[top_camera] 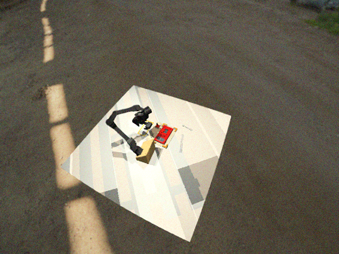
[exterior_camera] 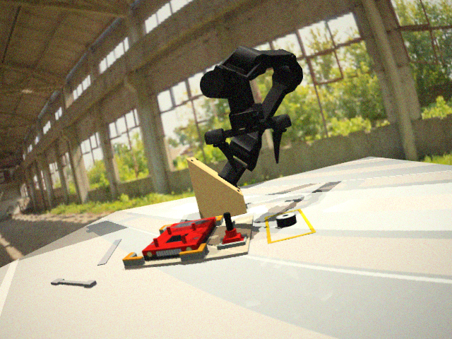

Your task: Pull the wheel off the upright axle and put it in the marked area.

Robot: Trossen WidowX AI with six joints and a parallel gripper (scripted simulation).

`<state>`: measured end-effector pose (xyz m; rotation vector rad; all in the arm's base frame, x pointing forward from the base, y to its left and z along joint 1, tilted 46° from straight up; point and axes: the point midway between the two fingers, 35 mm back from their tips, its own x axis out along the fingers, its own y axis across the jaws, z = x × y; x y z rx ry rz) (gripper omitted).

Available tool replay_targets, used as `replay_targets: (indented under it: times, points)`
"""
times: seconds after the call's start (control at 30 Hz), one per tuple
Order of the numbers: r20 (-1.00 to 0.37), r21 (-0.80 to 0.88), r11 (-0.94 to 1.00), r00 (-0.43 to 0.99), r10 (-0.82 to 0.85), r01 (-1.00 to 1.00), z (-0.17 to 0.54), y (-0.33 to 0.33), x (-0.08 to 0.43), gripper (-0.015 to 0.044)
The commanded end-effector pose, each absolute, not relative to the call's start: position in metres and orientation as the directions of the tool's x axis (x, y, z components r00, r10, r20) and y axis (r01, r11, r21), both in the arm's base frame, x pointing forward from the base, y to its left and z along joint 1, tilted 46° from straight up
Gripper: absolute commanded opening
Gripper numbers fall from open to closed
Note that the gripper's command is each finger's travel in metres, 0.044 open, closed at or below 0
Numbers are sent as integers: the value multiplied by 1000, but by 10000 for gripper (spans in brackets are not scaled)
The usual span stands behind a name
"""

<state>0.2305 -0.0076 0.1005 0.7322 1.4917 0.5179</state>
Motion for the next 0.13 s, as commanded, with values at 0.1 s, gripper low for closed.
replay_targets:
  times: [0.1]
  points:
    - [-700,711,692,35,713,124,100,-8,230,440]
